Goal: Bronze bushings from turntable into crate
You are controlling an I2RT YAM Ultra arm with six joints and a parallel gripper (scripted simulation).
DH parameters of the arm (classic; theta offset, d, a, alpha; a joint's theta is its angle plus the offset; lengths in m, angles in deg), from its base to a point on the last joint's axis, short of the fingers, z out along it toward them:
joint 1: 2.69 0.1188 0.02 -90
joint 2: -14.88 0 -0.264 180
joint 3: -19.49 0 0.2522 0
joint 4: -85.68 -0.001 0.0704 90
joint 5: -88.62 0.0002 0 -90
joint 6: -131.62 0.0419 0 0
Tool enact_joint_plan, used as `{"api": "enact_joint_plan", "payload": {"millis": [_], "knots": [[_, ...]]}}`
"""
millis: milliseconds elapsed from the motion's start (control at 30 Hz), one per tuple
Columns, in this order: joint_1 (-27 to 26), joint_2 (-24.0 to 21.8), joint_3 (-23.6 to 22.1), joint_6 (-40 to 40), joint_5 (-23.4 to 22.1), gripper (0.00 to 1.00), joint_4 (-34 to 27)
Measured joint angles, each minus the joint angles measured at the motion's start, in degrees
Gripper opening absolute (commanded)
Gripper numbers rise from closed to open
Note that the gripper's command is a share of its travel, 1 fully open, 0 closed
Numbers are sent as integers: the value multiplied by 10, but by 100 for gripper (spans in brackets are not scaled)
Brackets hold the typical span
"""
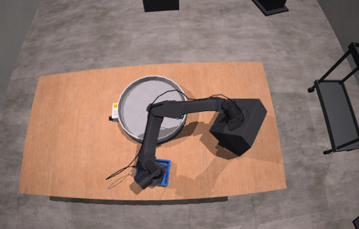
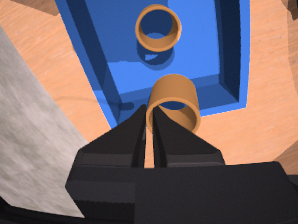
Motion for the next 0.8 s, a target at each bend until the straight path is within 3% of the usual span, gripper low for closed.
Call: {"api": "enact_joint_plan", "payload": {"millis": [800], "knots": [[-13, -2, -14, -12, -2, 0, 19]]}}
